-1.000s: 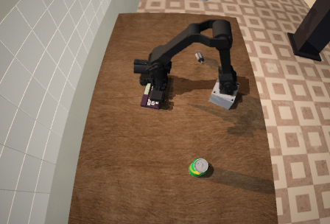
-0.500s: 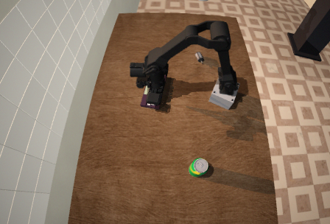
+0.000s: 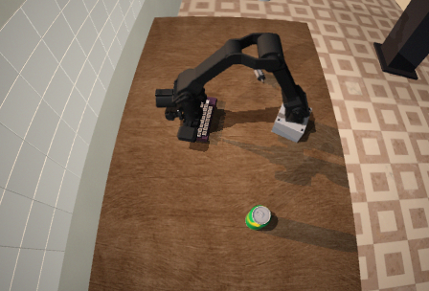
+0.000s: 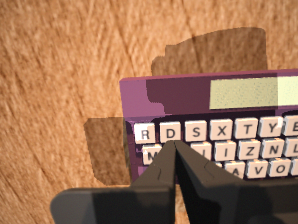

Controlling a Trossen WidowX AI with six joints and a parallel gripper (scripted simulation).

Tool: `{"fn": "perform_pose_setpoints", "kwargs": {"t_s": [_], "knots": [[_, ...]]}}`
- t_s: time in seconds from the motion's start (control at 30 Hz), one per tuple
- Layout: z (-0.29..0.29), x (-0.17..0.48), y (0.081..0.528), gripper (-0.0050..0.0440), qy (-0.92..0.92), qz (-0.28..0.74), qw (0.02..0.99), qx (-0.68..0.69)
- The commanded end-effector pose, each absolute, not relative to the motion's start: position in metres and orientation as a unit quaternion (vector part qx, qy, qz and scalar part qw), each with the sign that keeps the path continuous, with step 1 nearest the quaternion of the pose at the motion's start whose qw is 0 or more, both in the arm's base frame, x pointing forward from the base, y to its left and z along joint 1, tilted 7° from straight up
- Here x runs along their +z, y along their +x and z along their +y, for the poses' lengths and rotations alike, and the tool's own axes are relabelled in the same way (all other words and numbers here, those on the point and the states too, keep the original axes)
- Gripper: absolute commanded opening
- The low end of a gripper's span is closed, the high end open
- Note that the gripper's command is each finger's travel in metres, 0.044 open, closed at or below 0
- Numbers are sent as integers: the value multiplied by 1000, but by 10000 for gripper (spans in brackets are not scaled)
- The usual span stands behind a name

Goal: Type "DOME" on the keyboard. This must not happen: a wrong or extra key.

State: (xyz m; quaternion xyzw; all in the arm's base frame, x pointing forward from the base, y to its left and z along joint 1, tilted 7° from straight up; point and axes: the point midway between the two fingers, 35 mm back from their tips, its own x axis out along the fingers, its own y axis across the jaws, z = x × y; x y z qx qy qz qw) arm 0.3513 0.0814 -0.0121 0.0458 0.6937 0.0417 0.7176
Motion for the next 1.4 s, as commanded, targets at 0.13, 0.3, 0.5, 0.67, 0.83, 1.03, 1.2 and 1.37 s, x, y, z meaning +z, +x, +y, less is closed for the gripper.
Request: {"fn": "perform_pose_setpoints", "kwargs": {"t_s": [0.13,0.3,0.5,0.67,0.83,1.03,1.2,1.37], "knots": [[83,-17,352,-50,45,692,719,42],[84,-25,352,-50,45,692,719,42],[85,-31,352,-50,45,692,719,42],[85,-31,354,-50,45,691,720,42],[85,-31,353,-50,45,691,720,42],[85,-32,353,-50,45,692,720,42],[85,-32,353,-50,45,692,719,42],[85,-33,353,-50,45,692,719,42]]}}
